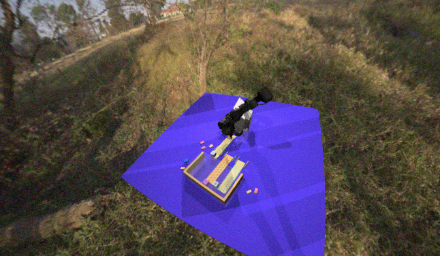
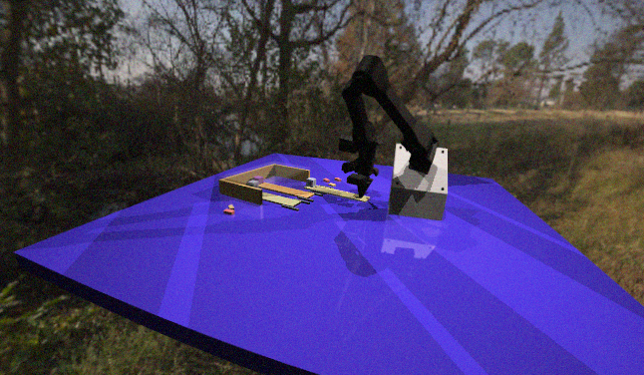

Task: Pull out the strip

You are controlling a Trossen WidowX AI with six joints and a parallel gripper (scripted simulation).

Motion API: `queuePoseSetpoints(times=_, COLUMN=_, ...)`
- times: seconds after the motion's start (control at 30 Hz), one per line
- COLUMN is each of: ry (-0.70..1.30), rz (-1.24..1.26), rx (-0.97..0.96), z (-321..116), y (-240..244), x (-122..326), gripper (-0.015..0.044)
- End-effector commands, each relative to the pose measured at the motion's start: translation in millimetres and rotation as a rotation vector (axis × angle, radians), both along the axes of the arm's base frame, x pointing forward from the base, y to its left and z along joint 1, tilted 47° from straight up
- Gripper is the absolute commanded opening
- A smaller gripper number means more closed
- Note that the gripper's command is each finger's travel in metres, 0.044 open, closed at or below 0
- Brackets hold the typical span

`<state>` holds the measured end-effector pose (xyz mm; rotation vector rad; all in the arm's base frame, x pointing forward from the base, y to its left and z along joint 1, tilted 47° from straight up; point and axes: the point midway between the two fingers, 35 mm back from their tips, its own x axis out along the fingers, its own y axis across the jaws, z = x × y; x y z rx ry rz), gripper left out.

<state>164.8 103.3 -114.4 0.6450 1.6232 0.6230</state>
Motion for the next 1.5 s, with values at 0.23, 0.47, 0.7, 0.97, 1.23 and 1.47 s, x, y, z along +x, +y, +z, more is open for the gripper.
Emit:
queuePoseSetpoints(times=0.23, ry=0.034, rz=0.016, rx=-0.002, z=0.4, y=2.4, x=-13.4, gripper=0.0)
queuePoseSetpoints(times=0.47, ry=0.034, rz=0.016, rx=-0.002, z=0.4, y=2.4, x=-13.4, gripper=0.0)
queuePoseSetpoints(times=0.7, ry=0.034, rz=0.016, rx=-0.002, z=0.4, y=2.4, x=-13.4, gripper=0.0)
queuePoseSetpoints(times=0.97, ry=0.034, rz=0.016, rx=-0.002, z=0.4, y=2.4, x=-13.4, gripper=0.0)
queuePoseSetpoints(times=1.23, ry=0.02, rz=0.009, rx=-0.007, z=16.4, y=-18.9, x=5.7, gripper=0.0)
queuePoseSetpoints(times=1.47, ry=0.032, rz=0.016, rx=-0.004, z=29.1, y=-30.3, x=5.9, gripper=0.0)
